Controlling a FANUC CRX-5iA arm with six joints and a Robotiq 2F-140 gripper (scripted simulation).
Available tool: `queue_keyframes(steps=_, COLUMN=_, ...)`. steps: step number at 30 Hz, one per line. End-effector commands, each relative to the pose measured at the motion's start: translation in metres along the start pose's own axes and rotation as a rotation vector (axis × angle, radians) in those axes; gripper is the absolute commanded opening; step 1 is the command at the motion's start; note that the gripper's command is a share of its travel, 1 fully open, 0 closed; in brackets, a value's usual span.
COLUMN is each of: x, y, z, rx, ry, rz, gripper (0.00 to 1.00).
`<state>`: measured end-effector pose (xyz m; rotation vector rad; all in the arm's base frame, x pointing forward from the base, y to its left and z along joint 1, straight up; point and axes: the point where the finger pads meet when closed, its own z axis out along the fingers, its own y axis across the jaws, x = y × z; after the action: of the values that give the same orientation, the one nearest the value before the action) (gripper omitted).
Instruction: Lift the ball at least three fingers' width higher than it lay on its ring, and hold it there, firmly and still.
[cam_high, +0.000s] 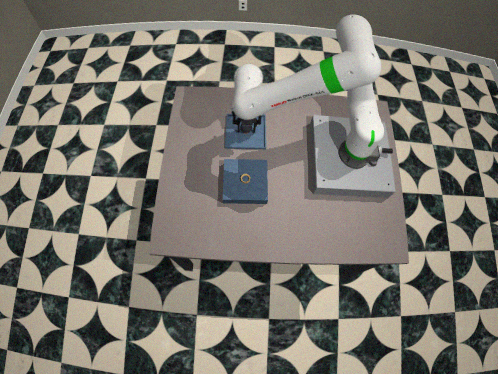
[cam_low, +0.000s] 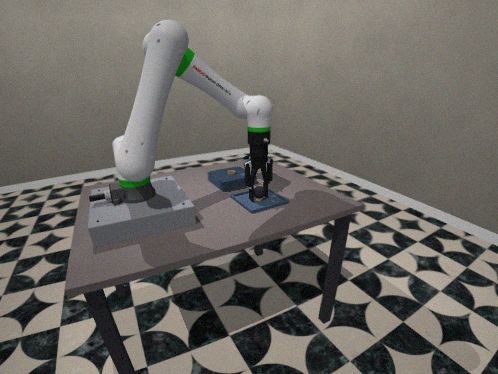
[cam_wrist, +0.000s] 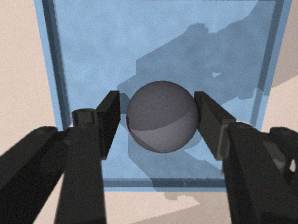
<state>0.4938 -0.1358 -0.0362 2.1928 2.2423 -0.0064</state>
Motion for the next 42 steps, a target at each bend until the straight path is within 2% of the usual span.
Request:
queue_keyframes(steps=1, x=0.0, y=0.001, z=-0.001, rx=-0.002, ry=-0.001, rz=0.0, gripper=0.1)
queue_keyframes(steps=8, x=0.0, y=0.001, z=-0.004, rx=-0.002, ry=-0.001, rz=0.0, gripper=0.1)
queue_keyframes(steps=10, x=0.0, y=0.001, z=-0.017, rx=-0.002, ry=-0.001, rz=0.0, gripper=0.1)
queue_keyframes(steps=14, x=0.0, y=0.002, z=-0.062, rx=-0.002, ry=-0.001, rz=0.0, gripper=0.1)
queue_keyframes(steps=16, x=0.0, y=0.002, z=-0.062, rx=-0.002, ry=-0.001, rz=0.0, gripper=0.1)
queue_keyframes(steps=19, x=0.0, y=0.001, z=-0.078, rx=-0.002, ry=-0.001, rz=0.0, gripper=0.1)
queue_keyframes(steps=42, x=0.0, y=0.001, z=-0.079, rx=-0.002, ry=-0.001, rz=0.0, gripper=0.1)
